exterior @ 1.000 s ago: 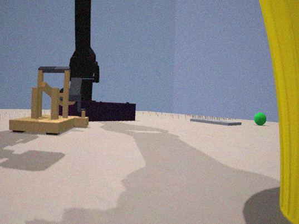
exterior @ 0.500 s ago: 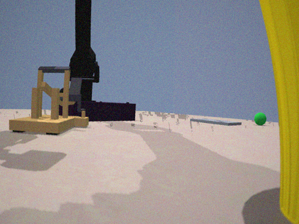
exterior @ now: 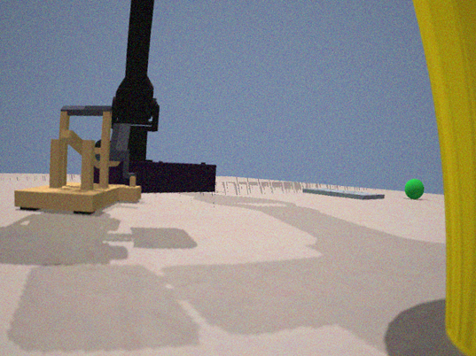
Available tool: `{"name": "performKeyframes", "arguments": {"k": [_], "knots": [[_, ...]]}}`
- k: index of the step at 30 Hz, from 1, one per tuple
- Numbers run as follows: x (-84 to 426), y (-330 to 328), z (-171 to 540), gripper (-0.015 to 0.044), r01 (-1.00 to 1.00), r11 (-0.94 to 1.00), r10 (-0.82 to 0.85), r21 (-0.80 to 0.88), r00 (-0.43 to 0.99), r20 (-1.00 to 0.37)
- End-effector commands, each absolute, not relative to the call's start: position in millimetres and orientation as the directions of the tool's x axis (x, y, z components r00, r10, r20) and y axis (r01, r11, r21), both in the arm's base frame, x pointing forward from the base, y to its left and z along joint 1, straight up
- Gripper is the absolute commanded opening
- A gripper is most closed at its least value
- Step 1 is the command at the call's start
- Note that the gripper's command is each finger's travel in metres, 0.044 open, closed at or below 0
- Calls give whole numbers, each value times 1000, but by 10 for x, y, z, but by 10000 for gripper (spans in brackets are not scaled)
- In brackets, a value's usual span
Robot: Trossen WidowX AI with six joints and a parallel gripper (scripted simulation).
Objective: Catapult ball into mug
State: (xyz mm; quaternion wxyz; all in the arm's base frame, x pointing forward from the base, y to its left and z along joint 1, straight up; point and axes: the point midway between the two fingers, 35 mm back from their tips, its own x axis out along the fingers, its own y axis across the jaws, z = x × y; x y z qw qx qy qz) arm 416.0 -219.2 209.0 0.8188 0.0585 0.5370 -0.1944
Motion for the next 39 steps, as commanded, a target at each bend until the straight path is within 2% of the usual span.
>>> {"name": "performKeyframes", "arguments": {"k": [1,20,39], "knots": [[4061,-2000,1940,0,304,939,-249,-161,279,-927],[3459,-1285,1429,0,-137,949,-289,-283,-31,-957],[2635,-761,1156,0,-619,764,-441,-180,-297,-847]]}}
